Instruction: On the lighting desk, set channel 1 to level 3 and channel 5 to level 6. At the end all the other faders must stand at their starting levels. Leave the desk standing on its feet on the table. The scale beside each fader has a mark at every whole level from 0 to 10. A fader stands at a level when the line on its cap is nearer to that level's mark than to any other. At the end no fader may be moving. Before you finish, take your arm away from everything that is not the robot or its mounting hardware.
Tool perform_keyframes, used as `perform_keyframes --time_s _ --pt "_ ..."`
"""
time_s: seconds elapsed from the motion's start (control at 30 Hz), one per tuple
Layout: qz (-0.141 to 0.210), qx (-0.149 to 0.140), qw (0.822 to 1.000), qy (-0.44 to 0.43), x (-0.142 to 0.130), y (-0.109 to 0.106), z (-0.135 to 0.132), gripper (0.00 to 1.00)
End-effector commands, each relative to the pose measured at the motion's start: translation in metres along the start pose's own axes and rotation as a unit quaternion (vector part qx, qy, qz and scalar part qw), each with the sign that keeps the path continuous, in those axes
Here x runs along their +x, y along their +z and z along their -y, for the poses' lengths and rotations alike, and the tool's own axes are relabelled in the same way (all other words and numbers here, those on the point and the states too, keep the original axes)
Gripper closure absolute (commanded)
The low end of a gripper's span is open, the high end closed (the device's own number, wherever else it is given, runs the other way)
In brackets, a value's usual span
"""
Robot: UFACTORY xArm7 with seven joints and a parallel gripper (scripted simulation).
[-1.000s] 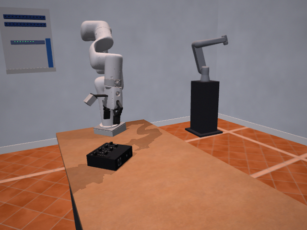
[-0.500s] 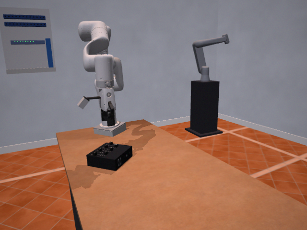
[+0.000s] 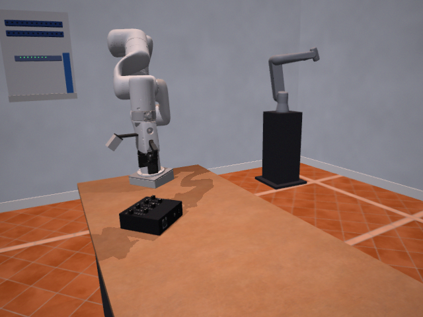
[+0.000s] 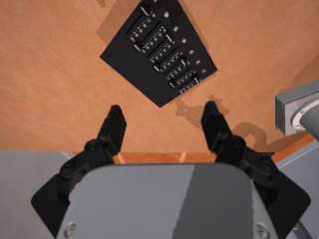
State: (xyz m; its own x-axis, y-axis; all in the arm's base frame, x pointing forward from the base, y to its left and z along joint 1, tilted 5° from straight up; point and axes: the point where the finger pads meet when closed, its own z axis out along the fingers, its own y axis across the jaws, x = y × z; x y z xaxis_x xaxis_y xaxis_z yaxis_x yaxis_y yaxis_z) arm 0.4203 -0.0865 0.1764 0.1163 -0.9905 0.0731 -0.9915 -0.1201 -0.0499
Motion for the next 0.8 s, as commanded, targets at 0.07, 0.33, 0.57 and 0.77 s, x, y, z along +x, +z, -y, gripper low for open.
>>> perform_keyframes --time_s 0.07,0.33,0.57,0.77 --pt "0.006 0.009 0.997 -0.073 0.004 0.0 -0.002 0.0" --pt "0.015 0.023 0.979 -0.204 0.012 0.004 -0.008 0.0" --pt "0.017 0.048 0.923 -0.382 0.022 0.01 -0.019 0.0" --pt "0.01 0.06 0.88 -0.471 0.029 0.014 -0.026 0.0"
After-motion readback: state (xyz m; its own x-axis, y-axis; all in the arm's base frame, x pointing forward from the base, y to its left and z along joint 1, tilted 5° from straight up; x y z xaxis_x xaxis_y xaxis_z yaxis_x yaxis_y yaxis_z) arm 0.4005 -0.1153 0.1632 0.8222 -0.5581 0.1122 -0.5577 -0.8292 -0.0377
